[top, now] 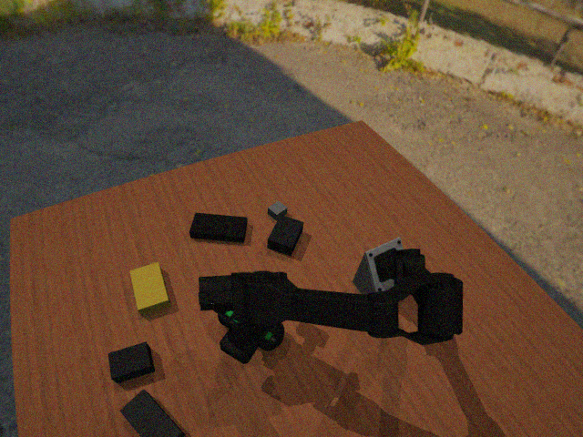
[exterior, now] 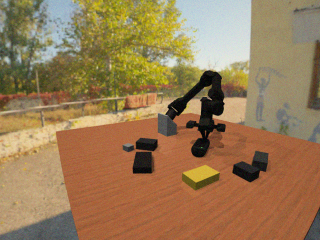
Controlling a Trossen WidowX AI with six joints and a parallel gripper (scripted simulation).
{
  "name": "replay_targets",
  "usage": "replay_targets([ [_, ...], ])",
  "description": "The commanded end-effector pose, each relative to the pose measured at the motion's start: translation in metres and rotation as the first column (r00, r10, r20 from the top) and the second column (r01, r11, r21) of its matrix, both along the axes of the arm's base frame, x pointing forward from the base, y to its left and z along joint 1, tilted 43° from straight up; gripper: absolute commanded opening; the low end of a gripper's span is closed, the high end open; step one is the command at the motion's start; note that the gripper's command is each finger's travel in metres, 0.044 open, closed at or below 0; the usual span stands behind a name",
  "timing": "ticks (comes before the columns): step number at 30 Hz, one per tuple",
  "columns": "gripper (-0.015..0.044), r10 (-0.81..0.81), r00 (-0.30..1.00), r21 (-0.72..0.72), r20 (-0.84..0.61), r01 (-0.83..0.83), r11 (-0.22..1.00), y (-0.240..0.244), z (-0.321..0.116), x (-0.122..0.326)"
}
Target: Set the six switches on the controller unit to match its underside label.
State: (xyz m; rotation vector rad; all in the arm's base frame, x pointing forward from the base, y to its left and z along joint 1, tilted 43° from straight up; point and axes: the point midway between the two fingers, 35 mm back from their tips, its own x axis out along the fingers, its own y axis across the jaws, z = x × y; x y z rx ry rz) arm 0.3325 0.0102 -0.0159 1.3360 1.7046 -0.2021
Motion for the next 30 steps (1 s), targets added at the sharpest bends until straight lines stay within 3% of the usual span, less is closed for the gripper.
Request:
replay_targets([
  [1, 0.0, -0.004, 1.0, 0.005, -0.009, 0.004, 1.0, 0.002, -0.001, -0.002],
  [9, 0.0, 0.001, 1.0, 0.001, -0.005, -0.001, 1.0, -0.001, 0.001, -0.001],
  [14, 0.0, -0.004, 1.0, 0.002, -0.009, 0.004, 1.0, -0.029, 0.031, -0.003],
  [30, 0.0, -0.003, 1.0, 0.002, -0.009, 0.003, 1.0, -0.045, 0.008, -0.01],
])
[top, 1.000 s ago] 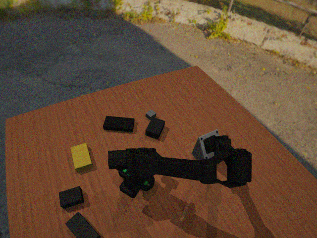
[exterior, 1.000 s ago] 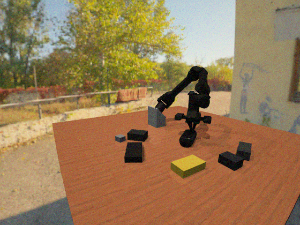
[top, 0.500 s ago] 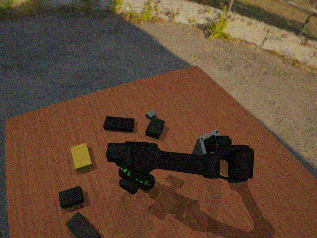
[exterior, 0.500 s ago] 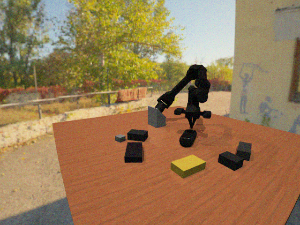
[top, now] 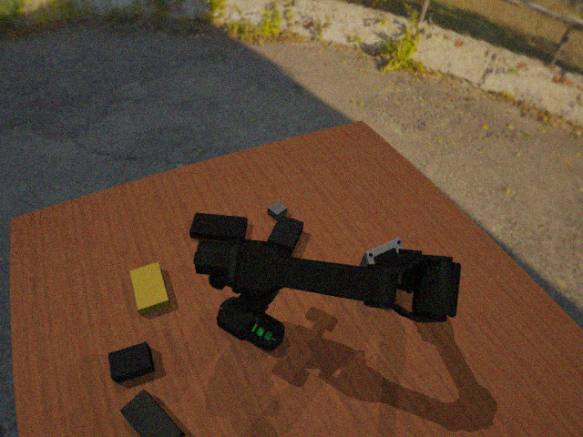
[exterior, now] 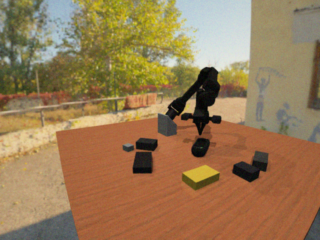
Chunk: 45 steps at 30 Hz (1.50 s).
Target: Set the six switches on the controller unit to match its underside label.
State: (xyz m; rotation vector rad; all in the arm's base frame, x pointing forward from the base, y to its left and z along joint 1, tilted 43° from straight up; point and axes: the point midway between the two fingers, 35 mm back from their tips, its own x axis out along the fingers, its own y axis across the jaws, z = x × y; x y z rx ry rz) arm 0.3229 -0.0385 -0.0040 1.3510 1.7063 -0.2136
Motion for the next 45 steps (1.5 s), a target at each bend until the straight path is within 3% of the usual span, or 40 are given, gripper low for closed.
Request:
replay_targets([
  [1, 0.0, 0.01, 1.0, -0.001, 0.002, -0.01, 1.0, 0.004, -0.005, 0.0],
  [40, 0.0, 0.012, 1.0, -0.001, 0.004, -0.012, 1.0, 0.03, -0.032, 0.001],
  [45, 0.0, 0.012, 1.0, -0.003, 0.004, -0.012, 1.0, 0.001, -0.002, 0.0],
])
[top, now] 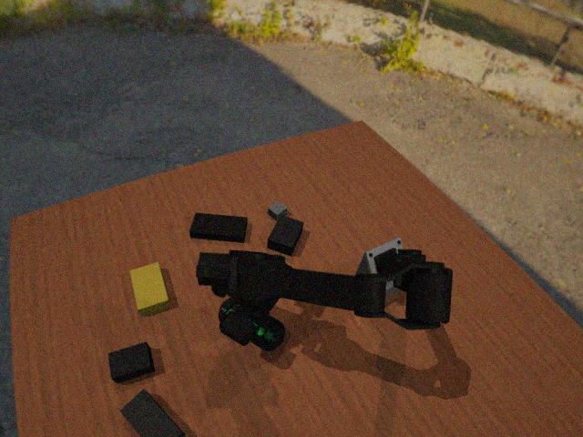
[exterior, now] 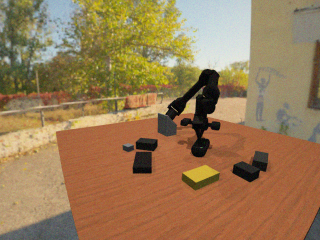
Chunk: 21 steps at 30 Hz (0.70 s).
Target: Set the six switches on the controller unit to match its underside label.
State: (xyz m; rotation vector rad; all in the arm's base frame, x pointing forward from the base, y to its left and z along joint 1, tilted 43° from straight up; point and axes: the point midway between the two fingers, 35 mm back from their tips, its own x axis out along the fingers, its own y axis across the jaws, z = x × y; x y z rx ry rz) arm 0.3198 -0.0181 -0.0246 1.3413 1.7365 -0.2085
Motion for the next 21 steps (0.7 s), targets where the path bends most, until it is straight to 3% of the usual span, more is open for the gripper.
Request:
replay_targets([
  [1, 0.0, -0.008, 1.0, -0.011, 0.022, 0.008, 1.0, -0.022, 0.021, 0.003],
  [21, 0.0, -0.008, 1.0, -0.011, 0.023, 0.009, 1.0, -0.024, -0.001, 0.014],
])
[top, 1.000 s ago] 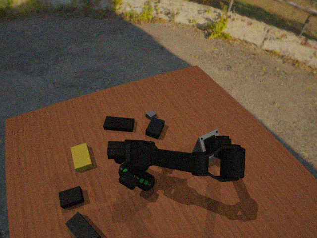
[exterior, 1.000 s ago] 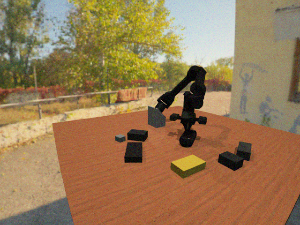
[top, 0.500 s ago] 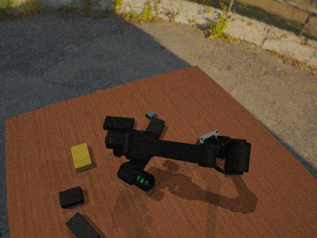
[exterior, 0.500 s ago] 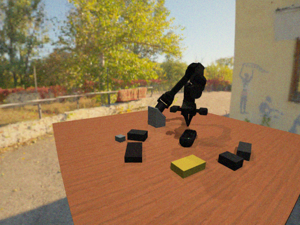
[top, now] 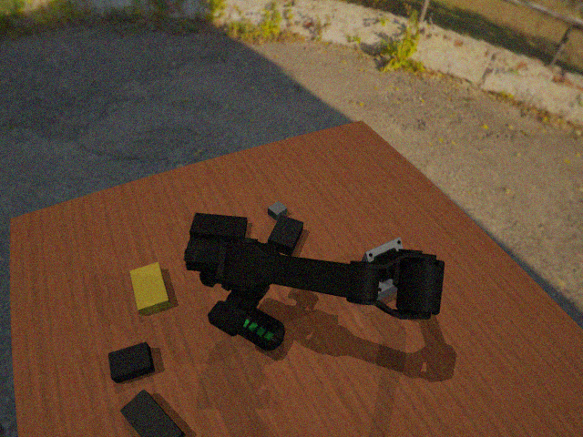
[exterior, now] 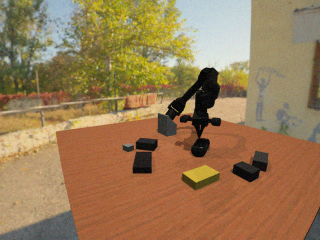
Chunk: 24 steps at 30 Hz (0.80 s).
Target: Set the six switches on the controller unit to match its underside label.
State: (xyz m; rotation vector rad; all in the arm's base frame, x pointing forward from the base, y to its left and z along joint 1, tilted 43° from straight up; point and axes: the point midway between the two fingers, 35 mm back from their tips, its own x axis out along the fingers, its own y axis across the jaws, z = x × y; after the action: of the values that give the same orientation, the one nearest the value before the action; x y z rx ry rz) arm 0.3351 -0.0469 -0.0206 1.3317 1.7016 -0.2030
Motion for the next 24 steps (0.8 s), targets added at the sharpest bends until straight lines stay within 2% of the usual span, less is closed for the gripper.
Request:
replay_targets([
  [1, 0.0, -0.003, 1.0, 0.004, -0.009, 0.003, 1.0, 0.006, -0.006, -0.001],
  [24, 0.0, -0.003, 1.0, 0.006, -0.009, 0.003, 1.0, 0.026, -0.026, -0.001],
])
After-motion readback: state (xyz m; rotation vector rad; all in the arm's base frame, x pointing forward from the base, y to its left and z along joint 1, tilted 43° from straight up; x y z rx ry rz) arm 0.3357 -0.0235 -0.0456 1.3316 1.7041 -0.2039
